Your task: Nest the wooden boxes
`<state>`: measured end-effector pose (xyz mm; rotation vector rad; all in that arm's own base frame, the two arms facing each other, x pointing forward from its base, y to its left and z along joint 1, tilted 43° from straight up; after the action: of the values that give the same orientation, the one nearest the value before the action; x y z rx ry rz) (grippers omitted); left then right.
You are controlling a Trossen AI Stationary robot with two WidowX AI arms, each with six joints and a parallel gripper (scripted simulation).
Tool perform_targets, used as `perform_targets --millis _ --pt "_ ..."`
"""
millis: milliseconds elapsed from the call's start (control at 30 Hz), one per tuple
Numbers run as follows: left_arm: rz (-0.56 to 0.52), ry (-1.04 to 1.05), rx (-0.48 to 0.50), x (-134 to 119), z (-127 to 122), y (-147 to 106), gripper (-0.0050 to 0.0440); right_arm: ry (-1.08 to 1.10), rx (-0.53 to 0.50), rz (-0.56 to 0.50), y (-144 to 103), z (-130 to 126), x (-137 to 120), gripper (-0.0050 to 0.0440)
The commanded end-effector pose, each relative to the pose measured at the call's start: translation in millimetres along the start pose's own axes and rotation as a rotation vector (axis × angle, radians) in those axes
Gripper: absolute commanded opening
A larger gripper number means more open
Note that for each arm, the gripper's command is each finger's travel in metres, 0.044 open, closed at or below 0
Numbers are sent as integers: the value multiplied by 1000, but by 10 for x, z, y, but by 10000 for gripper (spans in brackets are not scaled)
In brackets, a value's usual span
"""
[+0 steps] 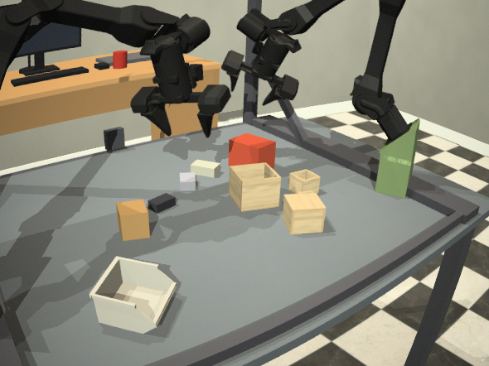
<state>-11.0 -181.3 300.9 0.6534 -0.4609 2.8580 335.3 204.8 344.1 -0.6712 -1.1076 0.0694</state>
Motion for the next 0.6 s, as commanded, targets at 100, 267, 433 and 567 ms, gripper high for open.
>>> perform_targets --millis 100,267,433,567 --pt "196 -383 112 -395 219 33 400 170 -58 92 -268 -342 -459 400" --pt "323 -699 222 -667 296 27 400 293 -82 153 -398 -517 -775 400" --pt "384 -935 315 -846 335 1 400 372 -94 187 -485 -602 -975 400" --pt "471 -1180 470 -1166 390 -85 400 511 -107 238 -639 -703 -1315 400"
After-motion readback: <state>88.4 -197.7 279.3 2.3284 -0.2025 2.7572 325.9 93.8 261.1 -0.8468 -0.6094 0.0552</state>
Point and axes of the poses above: on each arm, the point midway between the two fingers, 35 mm back from their tips, its own y axis out along the fingers, its own z axis across the jaws, x = y × z, the point moved 8 cm from there along -y, back along the fingers, and after that the axes turned 1 degree about y, right-handed, at the moved point
